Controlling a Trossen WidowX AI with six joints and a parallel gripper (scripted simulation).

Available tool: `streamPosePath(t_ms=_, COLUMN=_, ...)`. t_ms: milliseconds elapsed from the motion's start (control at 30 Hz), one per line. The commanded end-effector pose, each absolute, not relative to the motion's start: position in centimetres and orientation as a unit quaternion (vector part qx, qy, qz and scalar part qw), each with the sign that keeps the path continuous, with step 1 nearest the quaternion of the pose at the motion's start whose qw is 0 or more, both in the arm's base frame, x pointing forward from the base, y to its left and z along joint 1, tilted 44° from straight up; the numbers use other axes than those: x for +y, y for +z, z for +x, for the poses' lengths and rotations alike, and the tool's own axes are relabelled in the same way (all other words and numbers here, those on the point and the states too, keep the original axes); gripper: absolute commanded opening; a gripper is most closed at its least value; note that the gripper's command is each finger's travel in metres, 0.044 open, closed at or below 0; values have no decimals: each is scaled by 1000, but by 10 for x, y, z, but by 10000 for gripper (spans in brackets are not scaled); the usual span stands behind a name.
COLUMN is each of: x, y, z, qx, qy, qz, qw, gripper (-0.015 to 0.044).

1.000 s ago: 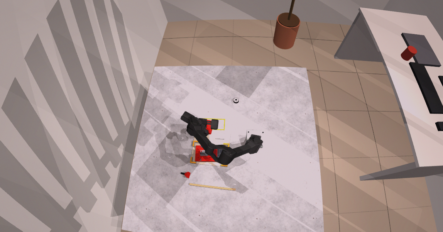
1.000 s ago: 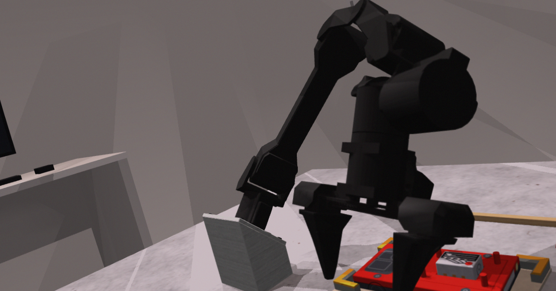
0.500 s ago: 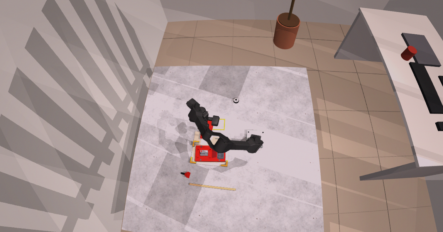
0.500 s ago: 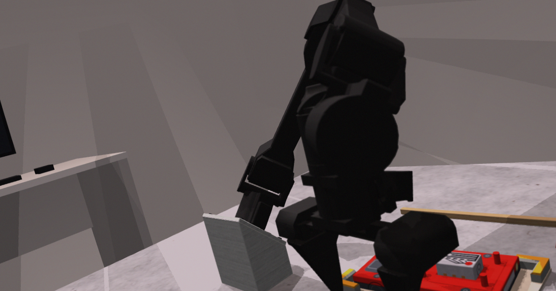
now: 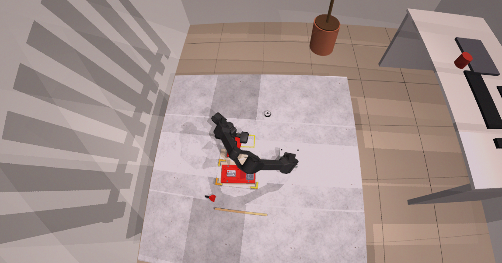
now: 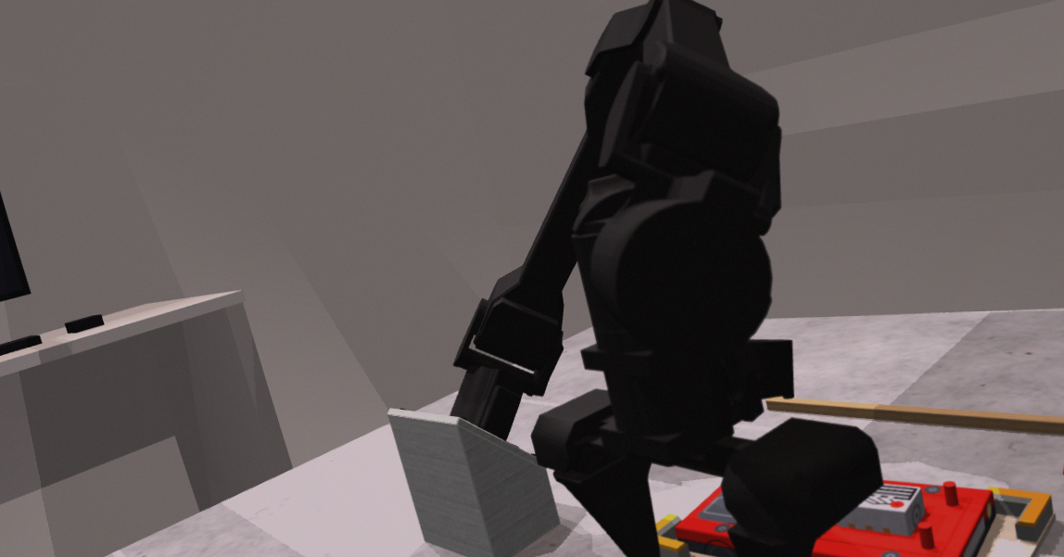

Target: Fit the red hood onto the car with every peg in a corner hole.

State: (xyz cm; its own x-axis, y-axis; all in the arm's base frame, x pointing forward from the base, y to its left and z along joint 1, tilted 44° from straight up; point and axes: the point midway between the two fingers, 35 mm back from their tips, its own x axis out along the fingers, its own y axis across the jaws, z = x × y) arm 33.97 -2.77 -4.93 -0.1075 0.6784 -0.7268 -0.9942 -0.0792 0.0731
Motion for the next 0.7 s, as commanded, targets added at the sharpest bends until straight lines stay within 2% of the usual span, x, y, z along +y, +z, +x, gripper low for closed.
streamPosePath(t_ms=0, x=-26, y=-52, z=340, qx=294, qy=683, qz=-266, qw=614, gripper=440)
streamPosePath(t_ms=667, x=-17, y=-62, z=339, qx=293, qy=683, qz=-266, qw=614, gripper=440)
